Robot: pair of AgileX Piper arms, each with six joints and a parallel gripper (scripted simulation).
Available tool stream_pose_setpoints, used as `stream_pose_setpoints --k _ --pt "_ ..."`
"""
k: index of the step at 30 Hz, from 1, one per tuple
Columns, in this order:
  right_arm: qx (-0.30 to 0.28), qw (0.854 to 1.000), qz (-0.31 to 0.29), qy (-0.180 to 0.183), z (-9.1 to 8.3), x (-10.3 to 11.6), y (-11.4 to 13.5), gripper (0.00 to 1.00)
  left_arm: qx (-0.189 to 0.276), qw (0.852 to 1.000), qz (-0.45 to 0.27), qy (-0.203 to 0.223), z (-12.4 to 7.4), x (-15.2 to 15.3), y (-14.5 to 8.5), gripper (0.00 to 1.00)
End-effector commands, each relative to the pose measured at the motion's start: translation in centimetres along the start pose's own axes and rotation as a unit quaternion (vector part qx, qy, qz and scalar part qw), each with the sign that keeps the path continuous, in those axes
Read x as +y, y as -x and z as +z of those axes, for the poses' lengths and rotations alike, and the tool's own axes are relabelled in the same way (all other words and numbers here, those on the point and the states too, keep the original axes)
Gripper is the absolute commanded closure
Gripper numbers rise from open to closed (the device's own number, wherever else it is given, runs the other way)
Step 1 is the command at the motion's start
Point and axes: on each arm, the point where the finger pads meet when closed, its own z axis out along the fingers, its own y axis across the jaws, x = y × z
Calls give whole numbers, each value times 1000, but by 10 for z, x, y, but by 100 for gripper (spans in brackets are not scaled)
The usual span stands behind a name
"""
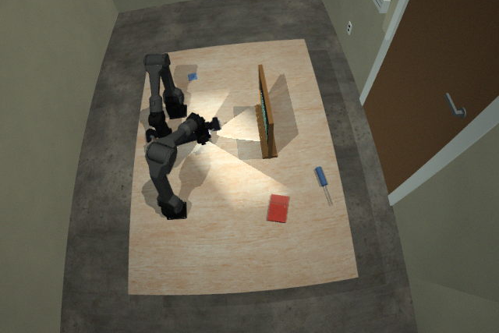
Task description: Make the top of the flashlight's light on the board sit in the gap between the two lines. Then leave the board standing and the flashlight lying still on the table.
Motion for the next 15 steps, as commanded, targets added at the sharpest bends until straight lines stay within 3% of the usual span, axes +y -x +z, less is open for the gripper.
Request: stream_pose_setpoints --k 1,15 --pt "-1 1000 0 1 3 0 0 0 0 1000 0 1 0 0 0 63" --pt "-1 1000 0 1 19 0 0 0 0 1000 0 1 0 0 0 63"
